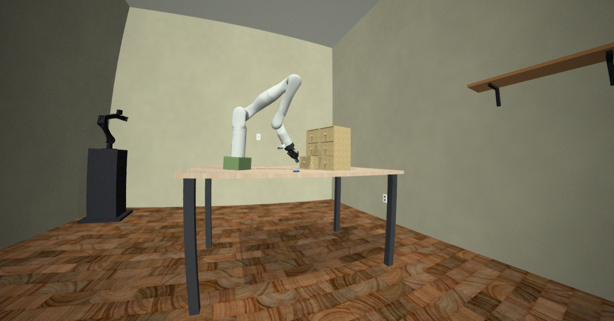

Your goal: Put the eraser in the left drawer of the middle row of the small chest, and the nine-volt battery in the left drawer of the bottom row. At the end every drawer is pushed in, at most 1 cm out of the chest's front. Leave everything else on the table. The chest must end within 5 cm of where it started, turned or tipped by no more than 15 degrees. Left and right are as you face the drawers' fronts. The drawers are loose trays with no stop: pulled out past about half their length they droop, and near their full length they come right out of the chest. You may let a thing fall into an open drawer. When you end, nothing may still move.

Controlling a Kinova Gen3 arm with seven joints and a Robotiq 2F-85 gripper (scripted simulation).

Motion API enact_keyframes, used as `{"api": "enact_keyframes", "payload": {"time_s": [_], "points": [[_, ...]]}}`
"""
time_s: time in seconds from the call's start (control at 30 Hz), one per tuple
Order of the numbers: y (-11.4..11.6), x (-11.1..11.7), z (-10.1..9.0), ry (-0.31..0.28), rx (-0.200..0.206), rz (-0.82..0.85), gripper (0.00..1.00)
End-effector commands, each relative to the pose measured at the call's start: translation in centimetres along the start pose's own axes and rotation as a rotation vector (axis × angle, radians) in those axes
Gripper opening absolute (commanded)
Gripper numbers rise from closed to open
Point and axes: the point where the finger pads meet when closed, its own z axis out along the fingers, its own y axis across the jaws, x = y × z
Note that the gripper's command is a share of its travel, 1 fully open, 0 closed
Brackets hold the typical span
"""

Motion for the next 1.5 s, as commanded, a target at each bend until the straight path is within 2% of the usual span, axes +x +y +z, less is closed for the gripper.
{"api": "enact_keyframes", "payload": {"time_s": [0.0, 0.87, 1.47], "points": [[0.0, -0.2, 0.0, -0.002, 0.001, -0.001, 0.00], [0.0, -1.9, 1.2, -0.002, 0.001, -0.001, 0.00], [0.0, -4.1, 2.8, -0.002, 0.001, -0.001, 0.00]]}}
